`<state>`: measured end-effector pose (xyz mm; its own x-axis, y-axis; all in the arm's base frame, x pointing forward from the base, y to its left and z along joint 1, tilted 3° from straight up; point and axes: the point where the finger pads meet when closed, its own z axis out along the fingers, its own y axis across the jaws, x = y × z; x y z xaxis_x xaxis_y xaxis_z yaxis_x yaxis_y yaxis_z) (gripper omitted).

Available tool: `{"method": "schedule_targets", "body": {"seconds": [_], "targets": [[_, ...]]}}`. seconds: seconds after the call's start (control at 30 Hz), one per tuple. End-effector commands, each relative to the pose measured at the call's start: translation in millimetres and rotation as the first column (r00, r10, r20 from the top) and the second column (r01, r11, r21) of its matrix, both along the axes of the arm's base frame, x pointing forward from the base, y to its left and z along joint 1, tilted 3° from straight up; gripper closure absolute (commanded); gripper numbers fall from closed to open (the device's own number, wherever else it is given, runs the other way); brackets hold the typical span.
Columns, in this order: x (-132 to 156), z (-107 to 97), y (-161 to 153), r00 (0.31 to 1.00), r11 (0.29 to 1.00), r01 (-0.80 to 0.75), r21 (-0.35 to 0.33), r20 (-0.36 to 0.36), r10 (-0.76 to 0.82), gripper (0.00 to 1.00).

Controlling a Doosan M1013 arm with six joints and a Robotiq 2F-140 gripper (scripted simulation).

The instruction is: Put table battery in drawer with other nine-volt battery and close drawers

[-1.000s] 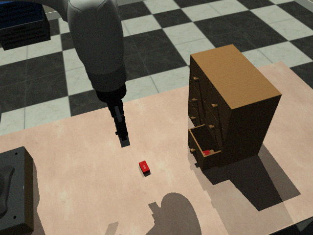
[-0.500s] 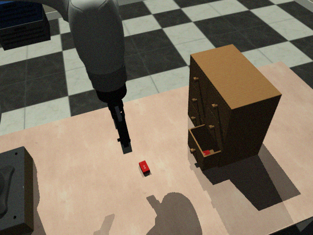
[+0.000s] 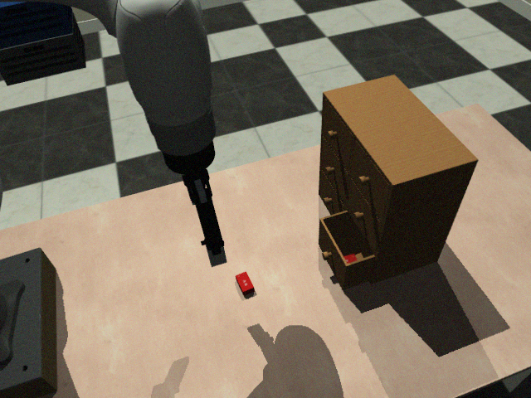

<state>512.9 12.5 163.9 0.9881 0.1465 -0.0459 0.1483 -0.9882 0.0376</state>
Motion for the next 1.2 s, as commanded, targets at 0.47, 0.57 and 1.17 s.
{"method": "schedule_targets", "body": {"seconds": [0.47, 0.57, 1.17], "targets": [[6, 66, 3, 1.0, 1.0, 0.001, 0.004, 0.001, -0.001, 0.0], [8, 67, 3, 1.0, 1.0, 0.001, 0.004, 0.001, -0.001, 0.0], [144, 58, 28, 1.0, 1.0, 0.002, 0.01, 0.016, -0.002, 0.0]]}}
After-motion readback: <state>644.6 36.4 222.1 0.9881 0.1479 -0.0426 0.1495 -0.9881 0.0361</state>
